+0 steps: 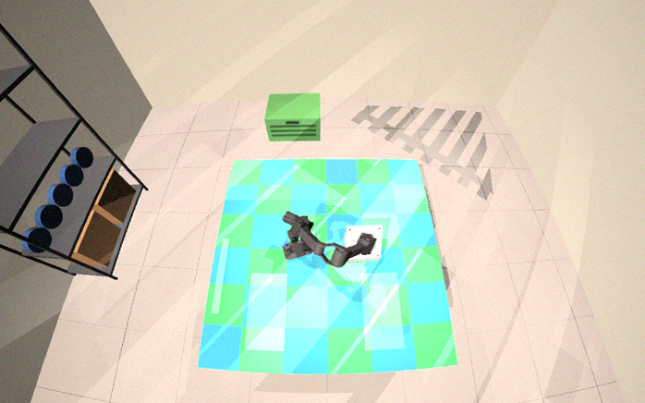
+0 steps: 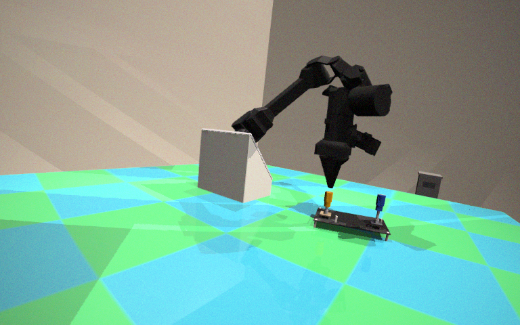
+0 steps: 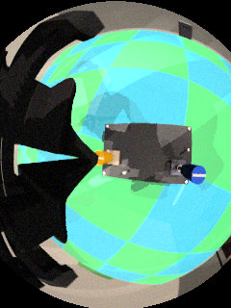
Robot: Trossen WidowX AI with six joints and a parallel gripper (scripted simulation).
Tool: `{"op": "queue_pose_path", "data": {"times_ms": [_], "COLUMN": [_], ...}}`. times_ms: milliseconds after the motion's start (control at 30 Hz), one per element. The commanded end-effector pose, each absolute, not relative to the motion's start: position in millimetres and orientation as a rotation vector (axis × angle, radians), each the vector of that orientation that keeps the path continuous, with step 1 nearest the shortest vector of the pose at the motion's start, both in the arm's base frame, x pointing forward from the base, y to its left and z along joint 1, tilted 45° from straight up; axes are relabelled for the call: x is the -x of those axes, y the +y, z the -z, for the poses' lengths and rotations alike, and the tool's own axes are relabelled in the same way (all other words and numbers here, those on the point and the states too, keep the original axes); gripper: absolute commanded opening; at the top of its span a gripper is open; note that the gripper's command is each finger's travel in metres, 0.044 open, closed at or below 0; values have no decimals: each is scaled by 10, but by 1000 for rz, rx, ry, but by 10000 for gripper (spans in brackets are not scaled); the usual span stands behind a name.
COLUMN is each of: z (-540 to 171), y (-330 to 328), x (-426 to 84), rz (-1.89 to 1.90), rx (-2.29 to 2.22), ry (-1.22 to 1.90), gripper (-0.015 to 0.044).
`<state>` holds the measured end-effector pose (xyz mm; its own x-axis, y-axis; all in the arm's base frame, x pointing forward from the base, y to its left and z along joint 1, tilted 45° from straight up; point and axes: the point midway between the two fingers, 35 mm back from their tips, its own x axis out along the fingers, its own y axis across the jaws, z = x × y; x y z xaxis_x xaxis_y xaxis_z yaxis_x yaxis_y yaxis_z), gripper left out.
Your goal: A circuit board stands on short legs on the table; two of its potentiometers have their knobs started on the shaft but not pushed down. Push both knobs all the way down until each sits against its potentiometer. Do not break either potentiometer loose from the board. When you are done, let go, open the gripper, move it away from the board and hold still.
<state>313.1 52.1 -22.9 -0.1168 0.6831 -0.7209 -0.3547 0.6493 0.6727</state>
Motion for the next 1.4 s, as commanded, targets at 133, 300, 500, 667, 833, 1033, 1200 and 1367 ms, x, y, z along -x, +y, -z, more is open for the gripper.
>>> {"op": "queue_pose_path", "data": {"times_ms": [133, 300, 500, 667, 833, 1033, 1200, 1367], "z": [265, 258, 269, 279, 288, 300, 309, 296], "y": [556, 549, 560, 569, 579, 590, 599, 586], "x": [-3111, -3112, -3110, -3109, -3107, -3105, -3103, -3106], "rz": [-906, -906, -906, -906, -906, -907, -907, -906], "rx": [-304, -304, -305, -305, -305, -305, -305, -305], "ry": [1441, 1441, 1441, 1441, 1441, 1441, 1441, 1441], "gripper": [0, 0, 0, 0, 0, 0, 0, 0]}}
